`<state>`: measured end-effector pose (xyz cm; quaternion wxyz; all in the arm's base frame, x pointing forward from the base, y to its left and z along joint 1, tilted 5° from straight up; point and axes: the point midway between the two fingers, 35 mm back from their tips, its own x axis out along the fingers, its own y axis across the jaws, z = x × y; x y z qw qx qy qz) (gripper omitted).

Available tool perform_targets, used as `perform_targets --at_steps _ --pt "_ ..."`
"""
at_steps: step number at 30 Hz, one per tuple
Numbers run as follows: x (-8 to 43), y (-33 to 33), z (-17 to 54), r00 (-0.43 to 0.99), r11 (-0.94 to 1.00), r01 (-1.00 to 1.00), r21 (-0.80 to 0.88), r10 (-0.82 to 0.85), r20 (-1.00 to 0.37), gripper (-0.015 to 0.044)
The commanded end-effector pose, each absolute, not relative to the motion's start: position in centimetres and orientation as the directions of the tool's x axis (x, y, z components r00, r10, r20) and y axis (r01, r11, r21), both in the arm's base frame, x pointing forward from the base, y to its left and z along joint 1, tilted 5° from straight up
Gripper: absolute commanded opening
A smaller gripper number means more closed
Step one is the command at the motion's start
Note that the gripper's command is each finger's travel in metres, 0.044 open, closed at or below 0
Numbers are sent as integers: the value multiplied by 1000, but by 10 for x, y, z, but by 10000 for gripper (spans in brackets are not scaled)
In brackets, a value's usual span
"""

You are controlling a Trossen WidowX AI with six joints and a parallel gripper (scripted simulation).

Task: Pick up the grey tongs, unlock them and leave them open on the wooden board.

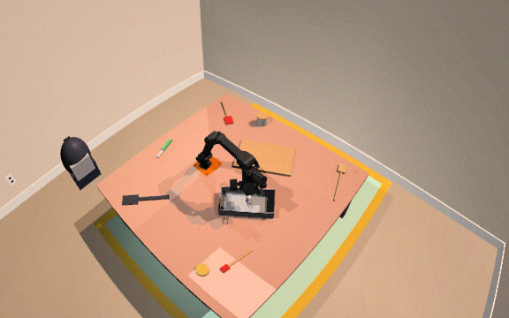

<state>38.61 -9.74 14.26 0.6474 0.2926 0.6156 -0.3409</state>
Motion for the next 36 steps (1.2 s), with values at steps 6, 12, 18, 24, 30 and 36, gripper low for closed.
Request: perform_targets --at_steps 6,12,18,24,30,36 --pt "401 -38 157 35 771 636 -37 -76 -996 -150" --pt "405 3 165 44 864 502 -38 -69 -997 -150" --pt "404 43 173 50 935 353 -41 -63 -997 -150" --pt "399 82 180 53 978 203 -46 -58 -997 -150" --pt "398 89 181 53 983 175 -47 -57 -997 -150" --pt "391 120 179 55 999 22 -49 -50 -997 -150"
